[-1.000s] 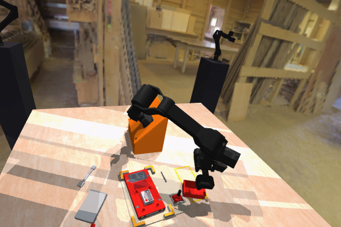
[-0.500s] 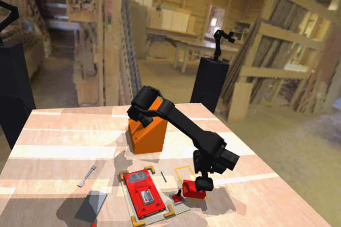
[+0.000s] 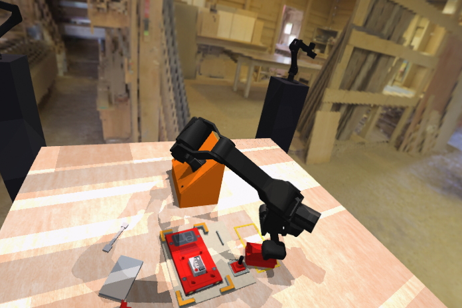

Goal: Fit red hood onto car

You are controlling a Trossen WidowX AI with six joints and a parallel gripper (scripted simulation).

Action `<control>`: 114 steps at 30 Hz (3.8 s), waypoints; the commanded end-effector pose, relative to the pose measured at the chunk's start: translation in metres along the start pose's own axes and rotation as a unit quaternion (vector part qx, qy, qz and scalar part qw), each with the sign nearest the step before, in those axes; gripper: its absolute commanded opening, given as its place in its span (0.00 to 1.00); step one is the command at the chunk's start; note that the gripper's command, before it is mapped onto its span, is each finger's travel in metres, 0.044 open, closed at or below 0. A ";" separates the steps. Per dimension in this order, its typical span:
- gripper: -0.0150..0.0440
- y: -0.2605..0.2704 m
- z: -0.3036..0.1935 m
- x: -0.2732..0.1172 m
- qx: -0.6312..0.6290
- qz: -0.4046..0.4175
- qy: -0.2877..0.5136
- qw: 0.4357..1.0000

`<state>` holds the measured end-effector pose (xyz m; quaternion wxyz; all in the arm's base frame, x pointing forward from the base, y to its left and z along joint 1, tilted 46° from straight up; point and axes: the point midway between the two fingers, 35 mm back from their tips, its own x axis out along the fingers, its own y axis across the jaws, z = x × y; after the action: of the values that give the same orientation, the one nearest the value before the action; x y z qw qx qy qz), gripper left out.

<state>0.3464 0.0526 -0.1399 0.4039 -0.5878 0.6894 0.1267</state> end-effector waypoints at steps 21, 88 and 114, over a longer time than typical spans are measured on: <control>1.00 -0.001 -0.001 0.016 -0.003 -0.002 0.002 1.000; 0.82 -0.001 -0.001 0.044 0.000 -0.001 0.002 1.000; 0.25 0.000 -0.001 0.011 0.000 0.000 0.001 1.000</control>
<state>0.3432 0.0327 -0.1558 0.3957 -0.5876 0.6943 0.1272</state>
